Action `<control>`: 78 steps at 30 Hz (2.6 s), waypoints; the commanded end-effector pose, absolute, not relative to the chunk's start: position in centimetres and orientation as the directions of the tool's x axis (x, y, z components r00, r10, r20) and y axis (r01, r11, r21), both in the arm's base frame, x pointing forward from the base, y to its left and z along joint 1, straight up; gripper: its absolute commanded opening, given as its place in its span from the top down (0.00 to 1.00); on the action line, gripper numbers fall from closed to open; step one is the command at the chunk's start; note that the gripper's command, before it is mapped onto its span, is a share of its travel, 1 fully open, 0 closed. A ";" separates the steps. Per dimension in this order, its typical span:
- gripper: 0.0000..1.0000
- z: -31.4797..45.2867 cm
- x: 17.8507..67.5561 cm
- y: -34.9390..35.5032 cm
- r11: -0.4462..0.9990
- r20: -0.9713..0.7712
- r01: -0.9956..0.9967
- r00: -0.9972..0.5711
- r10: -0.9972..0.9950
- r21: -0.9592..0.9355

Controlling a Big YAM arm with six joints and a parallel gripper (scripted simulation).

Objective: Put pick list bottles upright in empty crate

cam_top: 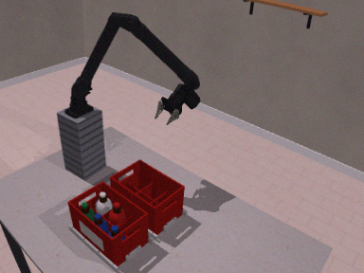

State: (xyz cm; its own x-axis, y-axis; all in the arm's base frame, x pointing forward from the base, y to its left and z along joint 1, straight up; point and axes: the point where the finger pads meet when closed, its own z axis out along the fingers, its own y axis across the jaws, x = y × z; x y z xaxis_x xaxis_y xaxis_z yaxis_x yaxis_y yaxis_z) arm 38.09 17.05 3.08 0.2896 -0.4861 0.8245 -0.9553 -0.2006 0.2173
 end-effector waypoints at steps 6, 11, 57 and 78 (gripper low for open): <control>0.39 4.3 38.4 18.4 -0.087 0.804 -0.996 0.041 -0.594 -0.014; 0.39 4.1 38.0 18.9 -0.026 0.778 -0.995 -0.060 -0.626 -0.097; 0.39 3.2 35.3 23.8 0.730 0.234 -0.503 -0.863 -0.447 -0.462; 0.39 3.2 34.2 26.6 0.920 0.015 -0.119 -0.992 -0.122 -0.372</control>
